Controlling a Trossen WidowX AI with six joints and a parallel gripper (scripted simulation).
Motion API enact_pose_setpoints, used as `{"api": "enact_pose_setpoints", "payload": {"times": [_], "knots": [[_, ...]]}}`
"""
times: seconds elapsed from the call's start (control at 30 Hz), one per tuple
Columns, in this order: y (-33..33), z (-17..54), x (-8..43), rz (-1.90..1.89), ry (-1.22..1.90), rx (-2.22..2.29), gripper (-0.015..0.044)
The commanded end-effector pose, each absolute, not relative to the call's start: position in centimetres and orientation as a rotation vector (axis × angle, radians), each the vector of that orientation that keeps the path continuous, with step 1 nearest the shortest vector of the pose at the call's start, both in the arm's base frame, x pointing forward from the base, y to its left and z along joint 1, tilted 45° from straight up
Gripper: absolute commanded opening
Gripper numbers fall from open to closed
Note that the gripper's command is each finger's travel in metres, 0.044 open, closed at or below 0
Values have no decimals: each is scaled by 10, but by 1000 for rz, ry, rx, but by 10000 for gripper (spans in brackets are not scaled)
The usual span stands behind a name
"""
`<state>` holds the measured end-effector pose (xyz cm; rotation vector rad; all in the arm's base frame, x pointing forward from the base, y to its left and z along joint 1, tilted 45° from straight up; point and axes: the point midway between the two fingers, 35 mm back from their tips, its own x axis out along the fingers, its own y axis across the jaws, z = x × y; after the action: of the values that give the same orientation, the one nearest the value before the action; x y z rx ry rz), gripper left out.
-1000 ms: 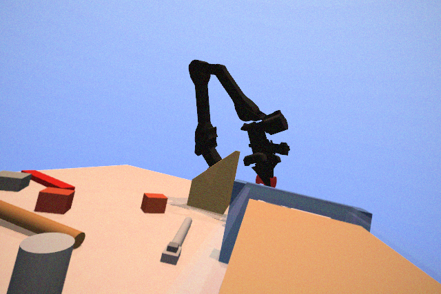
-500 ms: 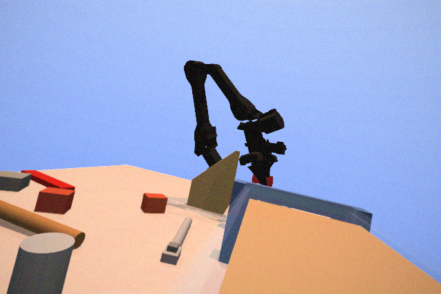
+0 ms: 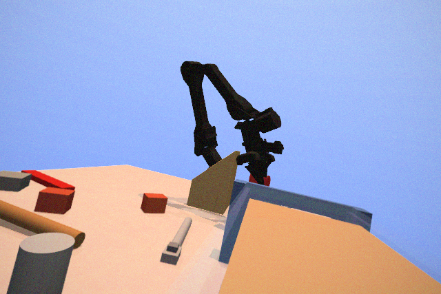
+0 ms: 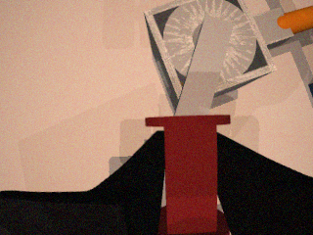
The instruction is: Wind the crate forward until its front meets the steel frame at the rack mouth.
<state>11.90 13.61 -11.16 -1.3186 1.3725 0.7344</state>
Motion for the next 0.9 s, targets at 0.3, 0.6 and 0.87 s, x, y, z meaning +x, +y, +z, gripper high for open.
{"api": "enact_pose_setpoints", "payload": {"times": [0.3,0.6,0.87], "knots": [[126,-105,140,687,1357,-1341,0],[124,-102,149,686,1357,-1341,0],[123,-101,157,685,1356,-1342,0]]}}
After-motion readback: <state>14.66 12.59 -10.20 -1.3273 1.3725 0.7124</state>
